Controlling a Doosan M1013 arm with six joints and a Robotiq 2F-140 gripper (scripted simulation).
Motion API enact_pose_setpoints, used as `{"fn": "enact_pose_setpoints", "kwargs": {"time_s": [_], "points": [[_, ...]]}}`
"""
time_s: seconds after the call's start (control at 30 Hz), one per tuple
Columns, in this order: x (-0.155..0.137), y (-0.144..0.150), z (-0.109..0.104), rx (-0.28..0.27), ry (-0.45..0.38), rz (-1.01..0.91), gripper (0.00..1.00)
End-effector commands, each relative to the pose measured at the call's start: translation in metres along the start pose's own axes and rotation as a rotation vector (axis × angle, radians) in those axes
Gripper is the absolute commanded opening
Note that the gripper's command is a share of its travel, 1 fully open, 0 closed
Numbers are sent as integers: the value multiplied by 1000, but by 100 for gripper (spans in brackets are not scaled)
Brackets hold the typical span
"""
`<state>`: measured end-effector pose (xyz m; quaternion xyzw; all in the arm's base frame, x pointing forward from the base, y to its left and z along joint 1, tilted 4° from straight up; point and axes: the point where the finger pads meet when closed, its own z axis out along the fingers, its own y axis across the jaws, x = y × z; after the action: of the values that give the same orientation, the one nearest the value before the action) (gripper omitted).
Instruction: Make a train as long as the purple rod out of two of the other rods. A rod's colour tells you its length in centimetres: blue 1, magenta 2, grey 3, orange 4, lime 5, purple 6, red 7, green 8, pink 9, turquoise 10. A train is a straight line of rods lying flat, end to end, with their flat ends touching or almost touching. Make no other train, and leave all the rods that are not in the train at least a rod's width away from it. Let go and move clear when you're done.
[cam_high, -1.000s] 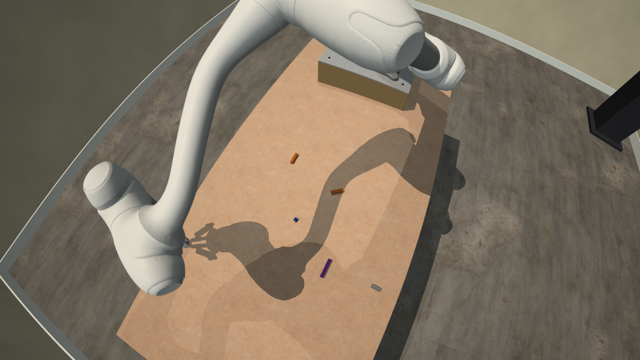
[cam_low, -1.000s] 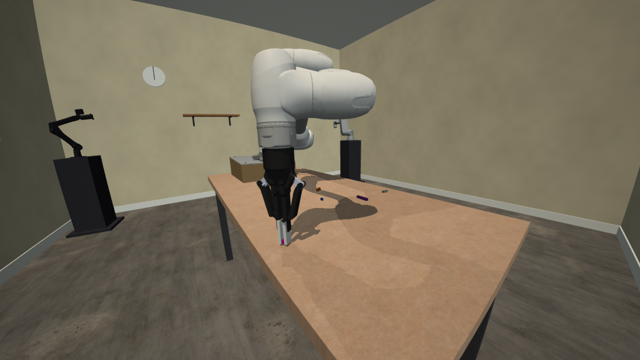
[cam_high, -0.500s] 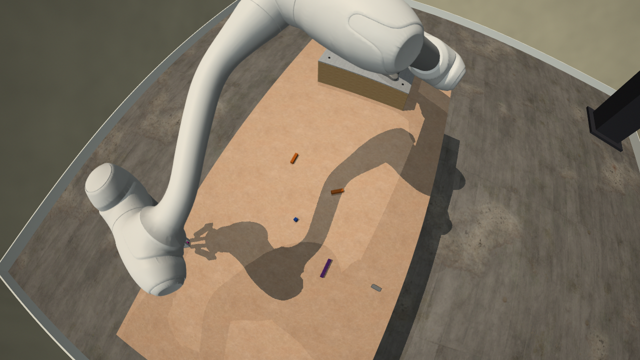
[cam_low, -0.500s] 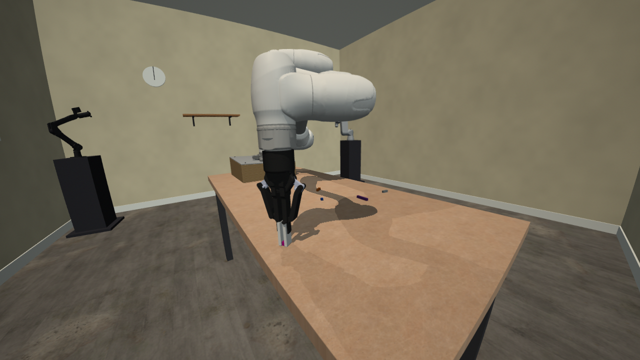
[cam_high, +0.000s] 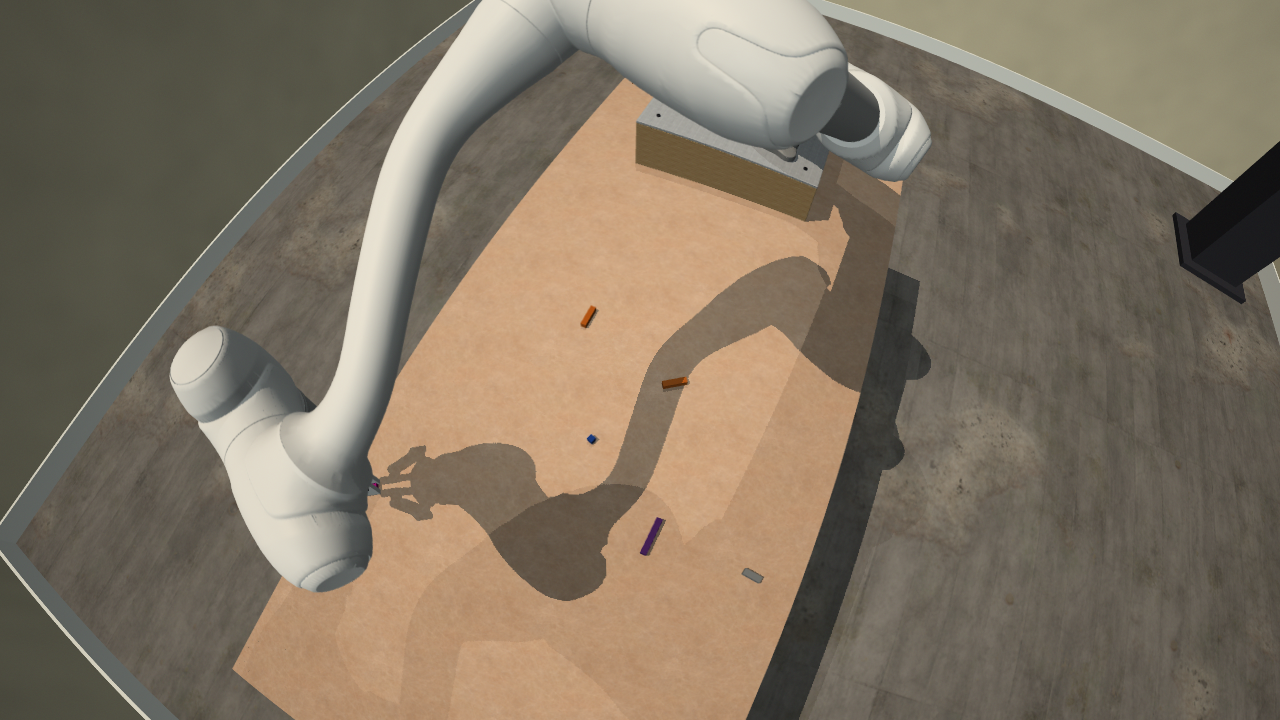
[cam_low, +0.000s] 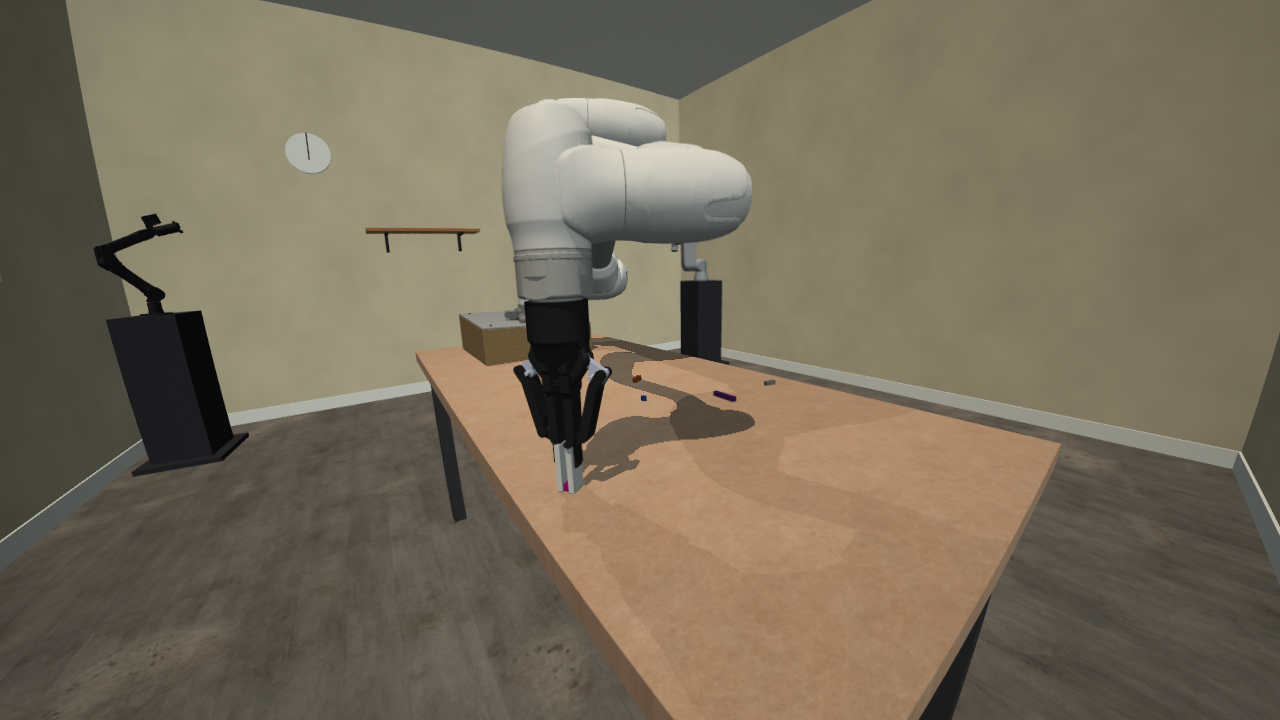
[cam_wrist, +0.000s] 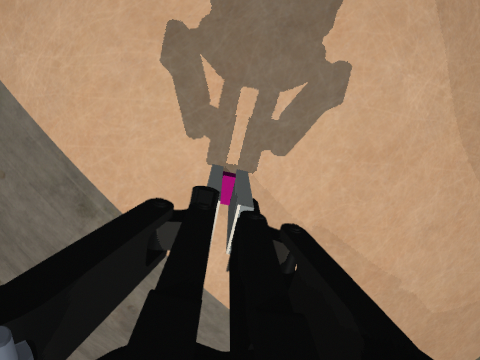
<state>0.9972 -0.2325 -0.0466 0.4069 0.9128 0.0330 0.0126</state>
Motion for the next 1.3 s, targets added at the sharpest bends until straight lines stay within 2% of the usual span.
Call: {"fn": "enact_pose_setpoints", "kwargs": {"time_s": [0.0, 0.43, 0.93, 1.27], "points": [[0, 0, 0, 0, 0, 0, 12], [0, 0, 0, 0, 0, 0, 12], [0, 0, 0, 0, 0, 0, 23], [0, 0, 0, 0, 0, 0, 23]]}}
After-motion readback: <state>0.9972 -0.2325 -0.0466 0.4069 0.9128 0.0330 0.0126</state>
